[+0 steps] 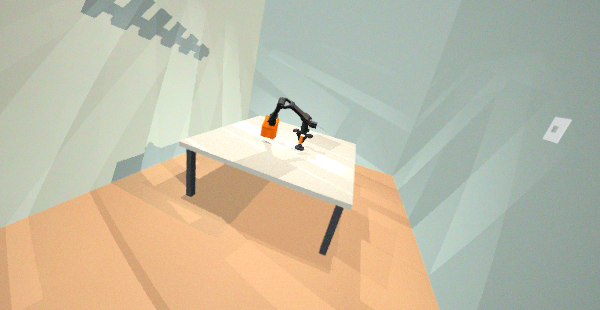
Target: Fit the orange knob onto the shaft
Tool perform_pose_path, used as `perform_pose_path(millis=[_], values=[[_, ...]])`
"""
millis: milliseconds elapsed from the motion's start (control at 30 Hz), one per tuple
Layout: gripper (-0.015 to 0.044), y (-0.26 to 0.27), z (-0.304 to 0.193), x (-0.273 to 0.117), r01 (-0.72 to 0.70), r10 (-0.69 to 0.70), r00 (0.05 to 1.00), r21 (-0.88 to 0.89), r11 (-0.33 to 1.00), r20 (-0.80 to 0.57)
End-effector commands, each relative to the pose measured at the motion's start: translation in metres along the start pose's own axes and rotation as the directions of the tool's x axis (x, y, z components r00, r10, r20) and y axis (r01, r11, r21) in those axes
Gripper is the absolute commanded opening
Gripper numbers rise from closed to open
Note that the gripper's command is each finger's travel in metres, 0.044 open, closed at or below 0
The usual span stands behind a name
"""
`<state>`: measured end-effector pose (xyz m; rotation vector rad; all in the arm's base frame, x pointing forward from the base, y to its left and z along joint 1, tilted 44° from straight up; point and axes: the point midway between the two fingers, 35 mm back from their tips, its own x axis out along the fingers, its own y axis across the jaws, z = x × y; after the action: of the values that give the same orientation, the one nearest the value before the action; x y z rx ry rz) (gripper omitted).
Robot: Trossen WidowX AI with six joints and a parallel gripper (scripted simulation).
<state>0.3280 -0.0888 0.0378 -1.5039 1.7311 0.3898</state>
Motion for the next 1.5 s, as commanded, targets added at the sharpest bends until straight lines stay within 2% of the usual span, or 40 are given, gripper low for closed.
perform_pose_path(millis=[0,1200,1467], values=[[0.0,-0.001,0.0,0.0,0.005,-0.005,1.0,-0.004,1.0,-0.001],[0.0,0.001,0.0,0.016,0.002,-0.002,1.0,0.004,1.0,-0.004],[0.021,0.001,0.0,0.016,0.002,-0.002,1.0,0.004,1.0,-0.004]])
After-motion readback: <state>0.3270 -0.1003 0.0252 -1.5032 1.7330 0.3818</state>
